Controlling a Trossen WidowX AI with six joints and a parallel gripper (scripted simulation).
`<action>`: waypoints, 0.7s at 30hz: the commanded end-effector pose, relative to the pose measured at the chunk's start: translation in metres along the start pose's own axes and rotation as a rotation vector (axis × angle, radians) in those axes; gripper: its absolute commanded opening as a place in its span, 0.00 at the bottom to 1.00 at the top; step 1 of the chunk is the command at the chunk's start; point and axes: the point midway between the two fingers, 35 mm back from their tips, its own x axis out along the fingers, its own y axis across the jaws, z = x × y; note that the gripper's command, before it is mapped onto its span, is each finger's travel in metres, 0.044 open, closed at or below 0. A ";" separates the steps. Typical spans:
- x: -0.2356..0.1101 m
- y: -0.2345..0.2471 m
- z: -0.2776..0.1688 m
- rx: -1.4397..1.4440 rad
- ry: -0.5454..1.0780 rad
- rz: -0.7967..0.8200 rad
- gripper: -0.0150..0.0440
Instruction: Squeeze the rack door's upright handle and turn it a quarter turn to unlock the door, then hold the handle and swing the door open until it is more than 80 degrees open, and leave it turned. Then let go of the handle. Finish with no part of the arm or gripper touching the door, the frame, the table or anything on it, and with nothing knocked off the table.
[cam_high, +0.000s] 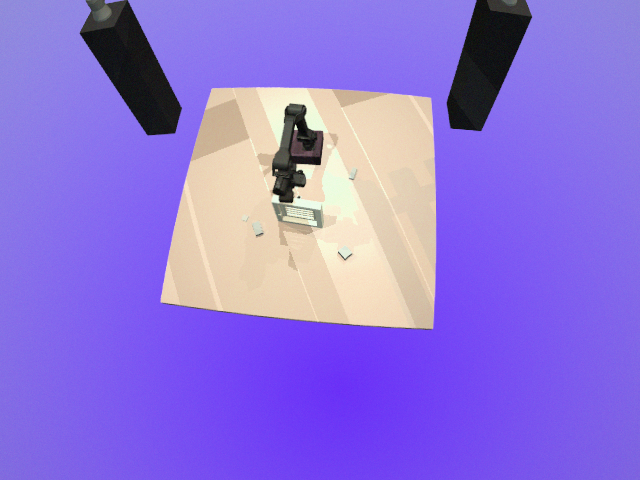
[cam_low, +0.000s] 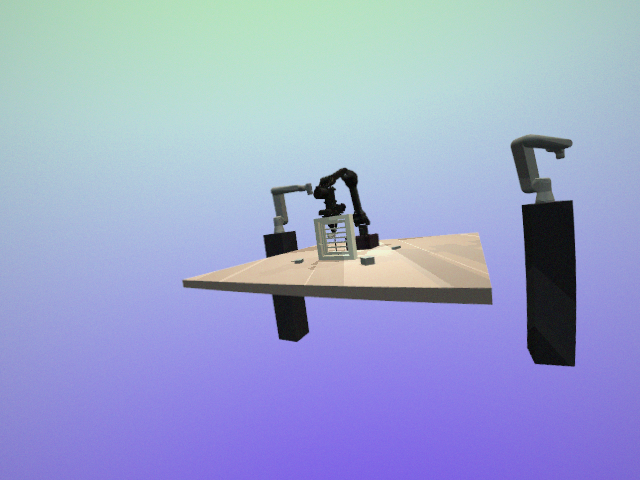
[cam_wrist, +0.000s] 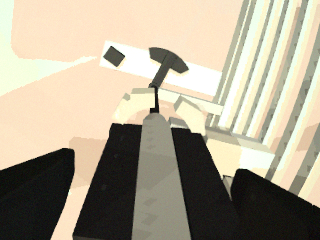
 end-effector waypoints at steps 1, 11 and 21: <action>0.000 0.000 0.000 -0.047 -0.002 0.000 0.75; 0.000 0.000 0.000 -0.047 -0.002 0.000 0.42; 0.000 0.000 0.000 -0.047 -0.002 0.000 0.30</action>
